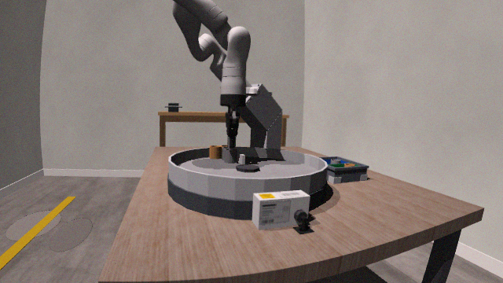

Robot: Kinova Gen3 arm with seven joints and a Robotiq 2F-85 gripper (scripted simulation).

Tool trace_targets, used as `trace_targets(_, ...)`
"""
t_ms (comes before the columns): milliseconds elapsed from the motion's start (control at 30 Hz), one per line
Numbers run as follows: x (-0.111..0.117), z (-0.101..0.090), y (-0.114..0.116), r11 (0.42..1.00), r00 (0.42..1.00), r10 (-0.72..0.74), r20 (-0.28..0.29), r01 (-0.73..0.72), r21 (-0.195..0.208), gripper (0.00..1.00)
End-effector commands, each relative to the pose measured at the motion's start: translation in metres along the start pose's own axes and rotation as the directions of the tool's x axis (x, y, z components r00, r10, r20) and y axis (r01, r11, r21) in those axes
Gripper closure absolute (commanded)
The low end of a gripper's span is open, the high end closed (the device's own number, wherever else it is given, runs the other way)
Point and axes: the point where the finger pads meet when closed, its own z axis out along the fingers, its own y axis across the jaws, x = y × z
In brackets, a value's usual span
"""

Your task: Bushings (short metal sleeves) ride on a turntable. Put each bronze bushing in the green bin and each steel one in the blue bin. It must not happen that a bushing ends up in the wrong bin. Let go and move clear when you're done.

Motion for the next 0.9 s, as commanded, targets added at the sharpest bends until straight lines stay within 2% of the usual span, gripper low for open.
trace_targets(0, 0.000, 0.004, -0.001, 1.000, 1.000, 0.000, 0.001, 0.000, 0.003, 0.82)
trace_targets(867, 0.000, 0.024, -0.001, 1.000, 1.000, -0.001, 0.001, 0.001, 0.003, 0.82)
